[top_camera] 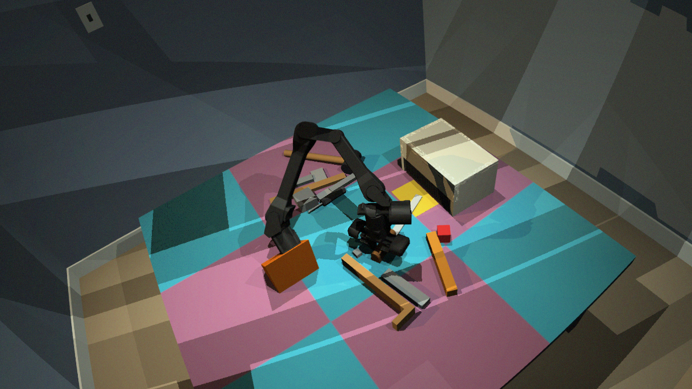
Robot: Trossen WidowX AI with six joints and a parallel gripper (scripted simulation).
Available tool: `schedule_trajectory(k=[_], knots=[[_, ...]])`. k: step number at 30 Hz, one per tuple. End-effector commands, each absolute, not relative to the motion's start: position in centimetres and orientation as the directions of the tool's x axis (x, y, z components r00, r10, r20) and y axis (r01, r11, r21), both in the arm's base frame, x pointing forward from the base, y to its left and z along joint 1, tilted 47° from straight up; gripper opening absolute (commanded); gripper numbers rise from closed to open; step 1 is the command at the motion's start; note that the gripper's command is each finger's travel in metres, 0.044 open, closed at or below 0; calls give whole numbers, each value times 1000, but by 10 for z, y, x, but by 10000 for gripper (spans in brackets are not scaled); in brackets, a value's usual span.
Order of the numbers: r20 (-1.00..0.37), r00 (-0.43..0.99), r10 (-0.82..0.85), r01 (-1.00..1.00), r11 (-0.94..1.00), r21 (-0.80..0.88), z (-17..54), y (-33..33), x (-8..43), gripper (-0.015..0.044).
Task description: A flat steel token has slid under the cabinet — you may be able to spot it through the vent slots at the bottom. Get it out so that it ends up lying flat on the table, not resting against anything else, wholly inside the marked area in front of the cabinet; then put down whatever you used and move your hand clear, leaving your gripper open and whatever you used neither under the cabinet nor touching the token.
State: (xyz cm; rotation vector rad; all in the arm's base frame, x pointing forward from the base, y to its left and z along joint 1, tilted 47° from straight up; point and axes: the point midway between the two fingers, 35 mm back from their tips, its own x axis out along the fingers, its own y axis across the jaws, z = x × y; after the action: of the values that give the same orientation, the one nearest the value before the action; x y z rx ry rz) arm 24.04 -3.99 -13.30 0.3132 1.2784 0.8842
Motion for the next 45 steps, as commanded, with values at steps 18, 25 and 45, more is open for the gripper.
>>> schedule_trajectory(k=[18, 25, 45], knots=[[-694, 29, 719, -430, 636, 641, -115, -25, 247, 0], [-694, 29, 720, -432, 635, 641, -109, -20, 249, 0], [-693, 29, 721, -434, 633, 641, -92, -4, 255, 0]])
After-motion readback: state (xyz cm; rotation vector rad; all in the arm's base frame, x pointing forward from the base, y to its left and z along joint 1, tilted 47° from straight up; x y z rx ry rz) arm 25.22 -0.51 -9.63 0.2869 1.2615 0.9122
